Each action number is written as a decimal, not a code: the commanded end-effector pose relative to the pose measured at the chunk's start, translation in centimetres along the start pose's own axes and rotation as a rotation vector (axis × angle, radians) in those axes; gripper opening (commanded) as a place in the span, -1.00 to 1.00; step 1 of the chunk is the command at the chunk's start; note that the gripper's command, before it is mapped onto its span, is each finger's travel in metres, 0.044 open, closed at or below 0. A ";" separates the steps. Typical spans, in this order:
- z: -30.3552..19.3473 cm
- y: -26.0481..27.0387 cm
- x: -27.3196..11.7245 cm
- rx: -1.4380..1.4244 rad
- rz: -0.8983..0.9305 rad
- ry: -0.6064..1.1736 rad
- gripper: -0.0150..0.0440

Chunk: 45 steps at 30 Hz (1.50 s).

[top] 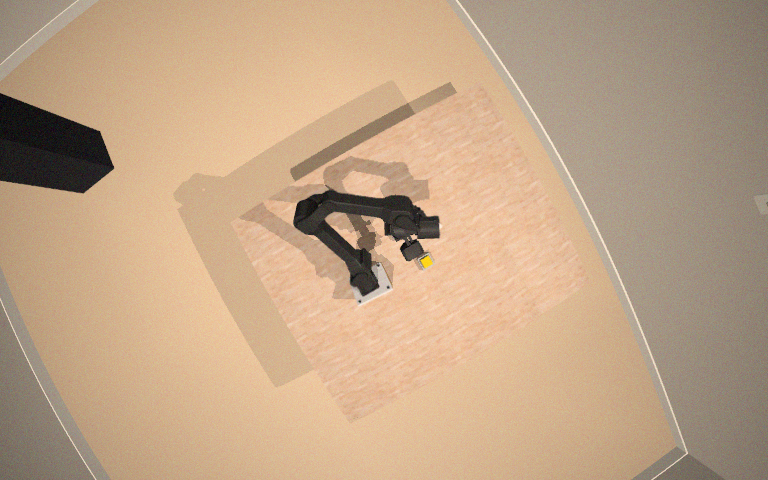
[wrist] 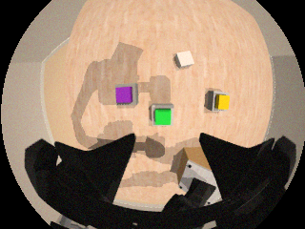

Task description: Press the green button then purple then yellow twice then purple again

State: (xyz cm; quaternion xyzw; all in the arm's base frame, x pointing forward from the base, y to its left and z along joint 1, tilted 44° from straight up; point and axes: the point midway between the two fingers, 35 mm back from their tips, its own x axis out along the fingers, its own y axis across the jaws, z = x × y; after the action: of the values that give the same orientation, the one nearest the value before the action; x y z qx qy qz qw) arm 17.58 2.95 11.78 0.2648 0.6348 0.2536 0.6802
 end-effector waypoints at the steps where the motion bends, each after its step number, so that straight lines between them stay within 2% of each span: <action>1: 0.0 0.1 2.7 0.006 0.006 0.002 0.51; 4: -0.1 0.3 5.6 0.005 0.013 0.002 0.24; 11: -0.2 0.3 5.7 0.005 0.014 0.002 -0.38; 12: -0.2 0.3 5.7 0.005 0.014 0.002 -0.42; 22: -0.2 0.3 5.9 0.005 0.014 0.002 -0.42; 45: -0.2 0.4 9.2 0.005 0.015 0.002 -0.42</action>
State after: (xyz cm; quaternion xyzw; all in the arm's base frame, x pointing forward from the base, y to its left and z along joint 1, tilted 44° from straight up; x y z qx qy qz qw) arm 18.07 9.20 5.48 0.2671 0.6340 0.2563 0.6790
